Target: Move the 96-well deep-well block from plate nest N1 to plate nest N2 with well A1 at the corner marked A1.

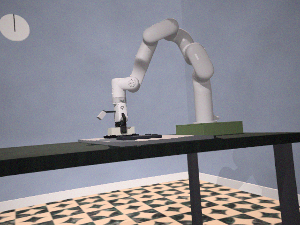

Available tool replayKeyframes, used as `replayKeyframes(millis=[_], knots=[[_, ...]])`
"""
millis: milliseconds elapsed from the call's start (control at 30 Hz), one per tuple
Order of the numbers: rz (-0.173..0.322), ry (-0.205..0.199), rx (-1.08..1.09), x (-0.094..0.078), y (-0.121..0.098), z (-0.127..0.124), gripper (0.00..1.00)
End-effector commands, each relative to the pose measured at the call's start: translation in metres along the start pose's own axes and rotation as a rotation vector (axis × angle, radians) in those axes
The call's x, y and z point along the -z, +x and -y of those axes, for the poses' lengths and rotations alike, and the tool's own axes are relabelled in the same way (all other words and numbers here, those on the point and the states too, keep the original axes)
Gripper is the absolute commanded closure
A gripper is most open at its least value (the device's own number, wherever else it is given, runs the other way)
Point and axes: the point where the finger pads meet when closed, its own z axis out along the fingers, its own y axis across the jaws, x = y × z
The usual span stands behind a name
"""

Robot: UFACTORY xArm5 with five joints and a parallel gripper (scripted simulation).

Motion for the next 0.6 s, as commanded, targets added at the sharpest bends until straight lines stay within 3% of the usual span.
replayKeyframes(millis=[0,567], knots=[[-0.003,-0.001,0.0,0.0012,0.0013,-0.0005,1.0],[-0.003,-0.001,0.0,0.0039,0.0014,-0.0005,1.0]])
